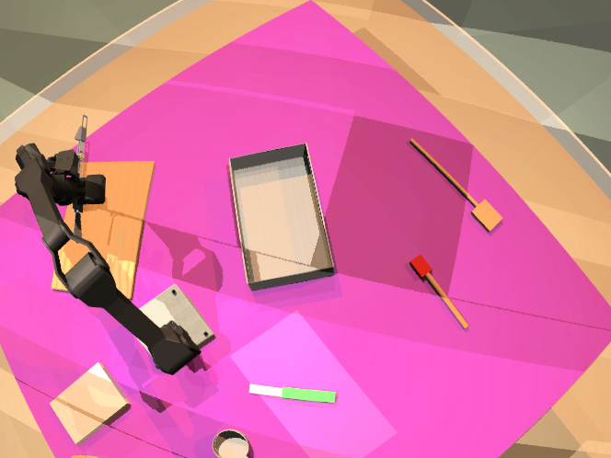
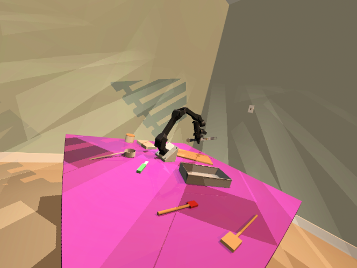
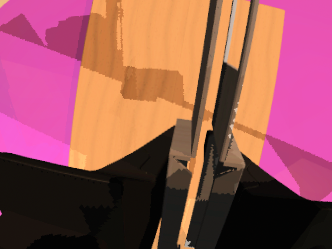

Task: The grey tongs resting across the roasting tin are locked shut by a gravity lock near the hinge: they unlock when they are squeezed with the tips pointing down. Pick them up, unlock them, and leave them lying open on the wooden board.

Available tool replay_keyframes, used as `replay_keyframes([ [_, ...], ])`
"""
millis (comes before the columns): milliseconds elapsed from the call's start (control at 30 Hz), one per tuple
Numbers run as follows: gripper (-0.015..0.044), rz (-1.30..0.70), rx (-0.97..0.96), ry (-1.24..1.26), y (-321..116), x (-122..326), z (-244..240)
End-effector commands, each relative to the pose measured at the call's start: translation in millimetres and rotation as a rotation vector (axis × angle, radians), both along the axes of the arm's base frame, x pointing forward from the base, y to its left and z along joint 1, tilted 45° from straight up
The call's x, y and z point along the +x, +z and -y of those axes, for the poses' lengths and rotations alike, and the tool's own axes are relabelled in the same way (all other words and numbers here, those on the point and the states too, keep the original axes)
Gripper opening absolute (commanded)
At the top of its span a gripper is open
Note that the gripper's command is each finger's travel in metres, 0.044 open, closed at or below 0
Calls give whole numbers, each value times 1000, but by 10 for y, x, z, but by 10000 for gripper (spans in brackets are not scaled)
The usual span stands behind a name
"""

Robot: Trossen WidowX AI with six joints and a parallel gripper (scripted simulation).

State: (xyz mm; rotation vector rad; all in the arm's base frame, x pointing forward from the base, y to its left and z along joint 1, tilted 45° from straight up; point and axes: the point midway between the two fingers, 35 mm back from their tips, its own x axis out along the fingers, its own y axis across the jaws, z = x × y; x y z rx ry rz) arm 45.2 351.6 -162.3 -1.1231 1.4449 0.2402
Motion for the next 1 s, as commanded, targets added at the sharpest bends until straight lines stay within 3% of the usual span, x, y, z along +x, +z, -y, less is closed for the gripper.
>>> replay_keyframes([
  [0,-150,39,51,30,18,-10,-35],
  [967,-150,288,386,235,75,-128,46],
])
